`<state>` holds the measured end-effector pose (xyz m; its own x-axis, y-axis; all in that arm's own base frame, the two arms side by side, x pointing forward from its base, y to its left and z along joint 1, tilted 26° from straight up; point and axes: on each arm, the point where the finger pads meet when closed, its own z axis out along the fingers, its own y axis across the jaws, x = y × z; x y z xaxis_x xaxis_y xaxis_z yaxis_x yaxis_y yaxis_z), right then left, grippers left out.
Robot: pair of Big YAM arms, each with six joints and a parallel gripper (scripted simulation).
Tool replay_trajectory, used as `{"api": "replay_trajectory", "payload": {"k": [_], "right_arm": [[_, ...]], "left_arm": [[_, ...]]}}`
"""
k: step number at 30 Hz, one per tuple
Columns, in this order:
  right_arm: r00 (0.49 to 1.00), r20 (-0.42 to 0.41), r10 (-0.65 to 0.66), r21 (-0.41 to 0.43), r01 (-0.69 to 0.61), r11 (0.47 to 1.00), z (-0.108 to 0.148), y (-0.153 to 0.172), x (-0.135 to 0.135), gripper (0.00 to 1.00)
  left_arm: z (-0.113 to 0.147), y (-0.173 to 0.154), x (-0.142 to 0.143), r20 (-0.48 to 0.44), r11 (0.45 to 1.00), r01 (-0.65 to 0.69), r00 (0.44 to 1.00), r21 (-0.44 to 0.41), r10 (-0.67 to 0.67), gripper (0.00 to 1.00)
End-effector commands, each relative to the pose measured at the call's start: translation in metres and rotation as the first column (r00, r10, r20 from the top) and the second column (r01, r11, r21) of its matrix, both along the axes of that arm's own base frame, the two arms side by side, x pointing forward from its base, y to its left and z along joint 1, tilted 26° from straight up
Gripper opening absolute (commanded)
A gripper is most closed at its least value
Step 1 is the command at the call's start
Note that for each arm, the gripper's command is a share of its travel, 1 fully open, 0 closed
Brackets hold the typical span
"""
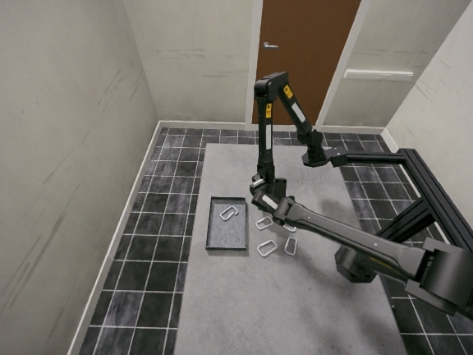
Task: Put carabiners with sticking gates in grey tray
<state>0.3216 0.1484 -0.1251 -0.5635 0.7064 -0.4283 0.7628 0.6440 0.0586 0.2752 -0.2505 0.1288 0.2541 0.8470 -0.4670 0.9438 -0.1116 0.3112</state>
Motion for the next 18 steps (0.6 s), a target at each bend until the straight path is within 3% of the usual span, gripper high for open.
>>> {"api": "replay_trajectory", "payload": {"k": [1,12,13,18], "right_arm": [[0.991,0.066,-0.121,0.065,0.116,0.991,-0.001,0.0,0.006,0.83],[0.989,0.079,-0.122,0.09,0.115,0.989,-0.008,0.001,0.01,0.83],[0.989,0.079,-0.122,0.09,0.115,0.989,-0.009,0.001,0.01,0.83],[0.989,0.079,-0.122,0.09,0.115,0.989,-0.013,0.0,0.012,0.83]], "left_arm": [[0.028,-0.01,0.012,0.052,0.999,0.02,0.998,-0.028,-0.018,1.0],[0.029,-0.011,0.014,0.058,0.999,0.02,0.998,-0.031,-0.018,1.0],[0.016,-0.007,0.008,0.037,1.0,0.018,0.999,-0.016,-0.018,1.0],[0.016,-0.007,0.008,0.037,1.0,0.018,0.999,-0.016,-0.018,1.0]]}}
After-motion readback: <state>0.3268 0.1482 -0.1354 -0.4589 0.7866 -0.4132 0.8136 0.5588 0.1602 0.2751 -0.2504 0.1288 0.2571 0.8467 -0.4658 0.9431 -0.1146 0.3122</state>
